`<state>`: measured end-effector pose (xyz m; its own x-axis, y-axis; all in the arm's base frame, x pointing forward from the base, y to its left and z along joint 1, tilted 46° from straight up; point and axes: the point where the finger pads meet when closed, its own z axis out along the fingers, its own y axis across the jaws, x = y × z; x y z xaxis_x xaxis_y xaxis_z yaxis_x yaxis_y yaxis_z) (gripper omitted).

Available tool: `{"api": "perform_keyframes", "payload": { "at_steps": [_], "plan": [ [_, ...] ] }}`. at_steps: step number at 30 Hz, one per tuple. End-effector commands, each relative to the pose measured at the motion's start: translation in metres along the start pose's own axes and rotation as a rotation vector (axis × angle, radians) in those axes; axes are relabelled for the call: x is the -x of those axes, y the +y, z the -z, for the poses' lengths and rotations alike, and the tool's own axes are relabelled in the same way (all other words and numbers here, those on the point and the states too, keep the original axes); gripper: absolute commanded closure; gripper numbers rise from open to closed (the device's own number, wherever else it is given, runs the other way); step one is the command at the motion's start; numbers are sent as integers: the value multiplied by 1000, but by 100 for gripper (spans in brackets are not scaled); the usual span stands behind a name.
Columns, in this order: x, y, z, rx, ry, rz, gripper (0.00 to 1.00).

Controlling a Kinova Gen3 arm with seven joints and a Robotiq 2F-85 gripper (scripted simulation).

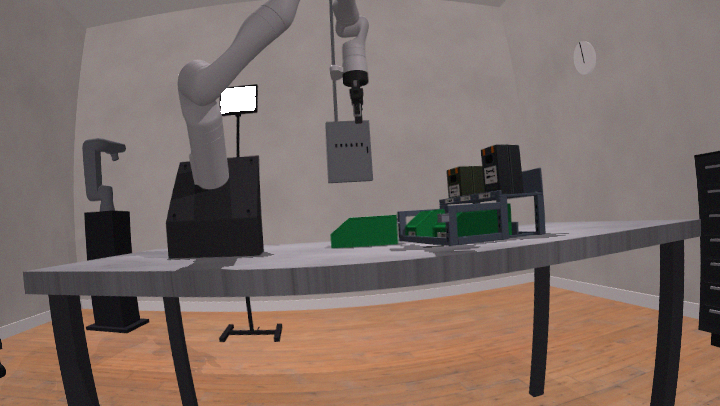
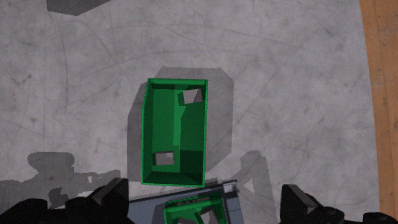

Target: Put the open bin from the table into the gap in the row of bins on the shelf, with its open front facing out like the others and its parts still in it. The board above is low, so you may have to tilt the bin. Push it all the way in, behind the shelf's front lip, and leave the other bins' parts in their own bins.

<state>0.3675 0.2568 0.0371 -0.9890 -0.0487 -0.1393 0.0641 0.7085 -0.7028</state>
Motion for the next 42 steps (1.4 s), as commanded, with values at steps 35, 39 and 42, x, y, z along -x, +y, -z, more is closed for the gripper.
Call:
{"api": "perform_keyframes", "payload": {
  "at_steps": [35,39,42],
  "plan": [
    [2,-2,-39,1,-1,0,0],
    [2,-3,-49,1,-1,0,0],
    [2,-3,-49,1,-1,0,0]
  ]
}}
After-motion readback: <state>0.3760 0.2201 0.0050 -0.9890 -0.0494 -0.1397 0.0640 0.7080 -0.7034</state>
